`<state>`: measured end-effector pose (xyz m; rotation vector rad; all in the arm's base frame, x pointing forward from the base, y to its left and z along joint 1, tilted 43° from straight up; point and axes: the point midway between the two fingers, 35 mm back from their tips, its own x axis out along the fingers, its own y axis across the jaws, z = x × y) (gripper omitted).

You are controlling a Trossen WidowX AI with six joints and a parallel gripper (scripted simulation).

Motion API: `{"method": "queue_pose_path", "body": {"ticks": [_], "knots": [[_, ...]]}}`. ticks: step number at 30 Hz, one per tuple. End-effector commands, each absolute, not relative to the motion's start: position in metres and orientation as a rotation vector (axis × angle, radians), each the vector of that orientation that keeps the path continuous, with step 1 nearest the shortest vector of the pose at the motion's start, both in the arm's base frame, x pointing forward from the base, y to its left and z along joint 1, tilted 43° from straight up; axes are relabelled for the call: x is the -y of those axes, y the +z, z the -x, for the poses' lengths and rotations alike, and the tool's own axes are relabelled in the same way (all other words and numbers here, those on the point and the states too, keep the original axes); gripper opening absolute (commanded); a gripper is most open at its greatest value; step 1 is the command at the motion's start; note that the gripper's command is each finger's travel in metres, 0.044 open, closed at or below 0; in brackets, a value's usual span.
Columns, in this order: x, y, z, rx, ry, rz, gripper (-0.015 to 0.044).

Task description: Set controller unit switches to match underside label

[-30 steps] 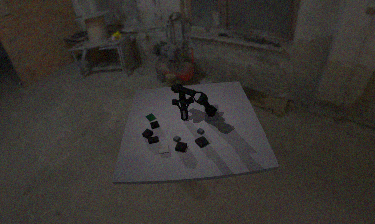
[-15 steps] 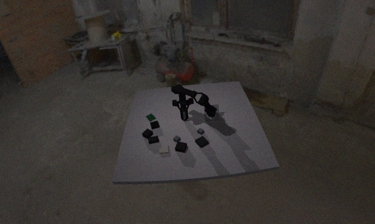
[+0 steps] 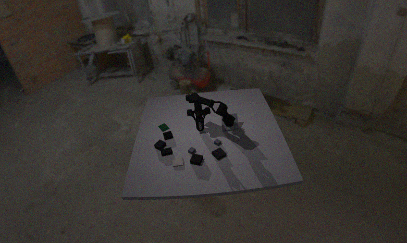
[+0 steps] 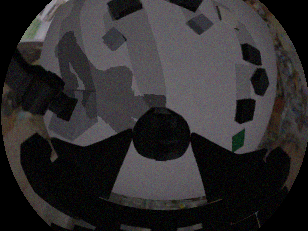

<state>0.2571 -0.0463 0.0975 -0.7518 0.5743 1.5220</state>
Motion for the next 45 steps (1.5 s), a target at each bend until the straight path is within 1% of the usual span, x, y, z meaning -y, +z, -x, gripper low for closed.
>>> {"method": "queue_pose_path", "body": {"ticks": [1,45], "knots": [[0.039,0.098,-0.256,-0.569,1.528,0.732,0.0338],[0.008,0.114,-0.252,-0.568,1.528,0.730,0.0338]]}}
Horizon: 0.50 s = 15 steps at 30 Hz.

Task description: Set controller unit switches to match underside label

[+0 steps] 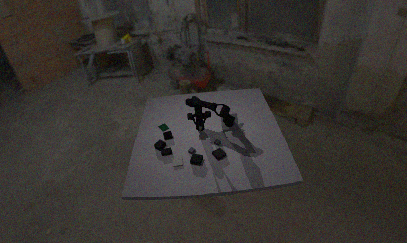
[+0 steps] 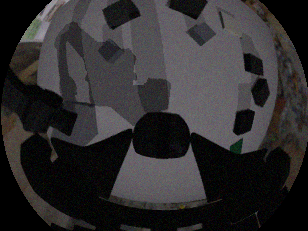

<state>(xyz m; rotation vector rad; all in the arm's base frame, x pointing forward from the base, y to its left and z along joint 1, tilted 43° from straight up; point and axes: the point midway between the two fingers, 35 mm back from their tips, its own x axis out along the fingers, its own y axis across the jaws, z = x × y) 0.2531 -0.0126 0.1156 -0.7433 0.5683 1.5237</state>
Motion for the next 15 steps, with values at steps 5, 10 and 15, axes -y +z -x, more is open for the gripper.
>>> {"method": "queue_pose_path", "body": {"ticks": [5,10,15], "knots": [[0.004,0.116,-0.252,-0.568,1.528,0.730,0.0338],[0.001,0.117,-0.251,-0.567,1.528,0.730,0.0338],[-0.003,0.119,-0.251,-0.567,1.528,0.730,0.0338]]}}
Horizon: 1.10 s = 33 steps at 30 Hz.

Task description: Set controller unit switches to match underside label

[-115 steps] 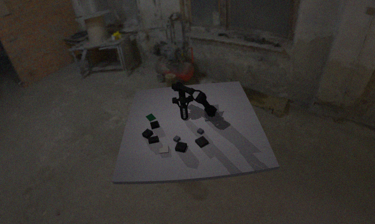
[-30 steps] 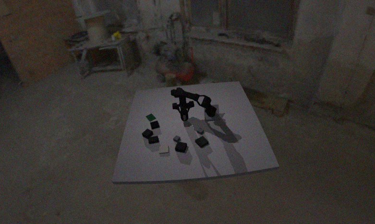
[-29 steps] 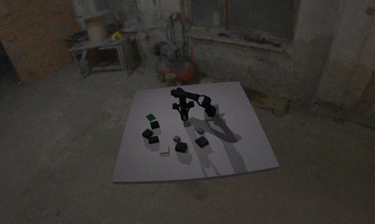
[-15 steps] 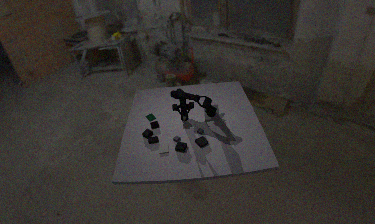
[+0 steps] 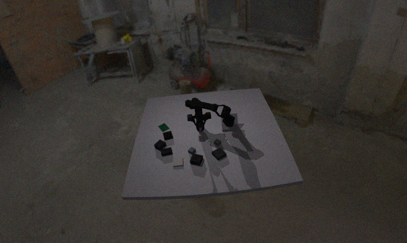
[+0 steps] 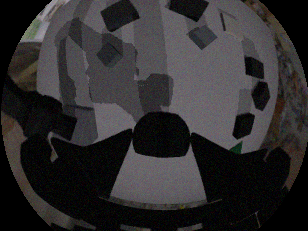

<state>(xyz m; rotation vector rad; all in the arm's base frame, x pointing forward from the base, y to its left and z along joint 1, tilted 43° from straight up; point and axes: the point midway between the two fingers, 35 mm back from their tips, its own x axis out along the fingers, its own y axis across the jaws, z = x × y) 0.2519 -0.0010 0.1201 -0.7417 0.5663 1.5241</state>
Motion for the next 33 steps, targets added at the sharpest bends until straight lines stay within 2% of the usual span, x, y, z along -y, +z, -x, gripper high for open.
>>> {"method": "queue_pose_path", "body": {"ticks": [1,33], "knots": [[-0.004,0.119,-0.251,-0.567,1.528,0.730,0.0338],[-0.028,0.125,-0.248,-0.566,1.528,0.729,0.0338]]}}
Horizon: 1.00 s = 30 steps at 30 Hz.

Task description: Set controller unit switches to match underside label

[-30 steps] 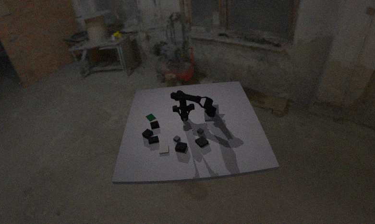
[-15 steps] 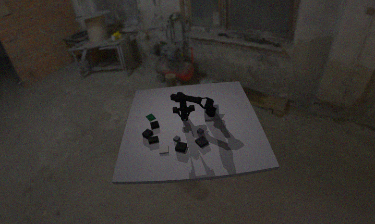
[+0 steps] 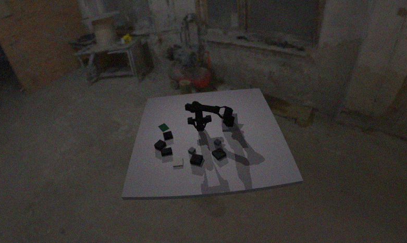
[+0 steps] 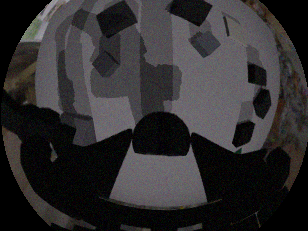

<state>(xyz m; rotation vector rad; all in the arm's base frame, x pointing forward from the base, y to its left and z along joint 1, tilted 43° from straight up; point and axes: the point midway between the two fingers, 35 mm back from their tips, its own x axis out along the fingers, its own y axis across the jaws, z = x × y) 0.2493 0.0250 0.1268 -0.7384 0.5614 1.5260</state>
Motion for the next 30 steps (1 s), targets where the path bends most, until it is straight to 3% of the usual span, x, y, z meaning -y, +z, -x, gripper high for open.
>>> {"method": "queue_pose_path", "body": {"ticks": [1,30], "knots": [[-0.029,0.125,-0.248,-0.566,1.528,0.729,0.0338],[-0.051,0.126,-0.246,-0.564,1.528,0.728,0.0338]]}}
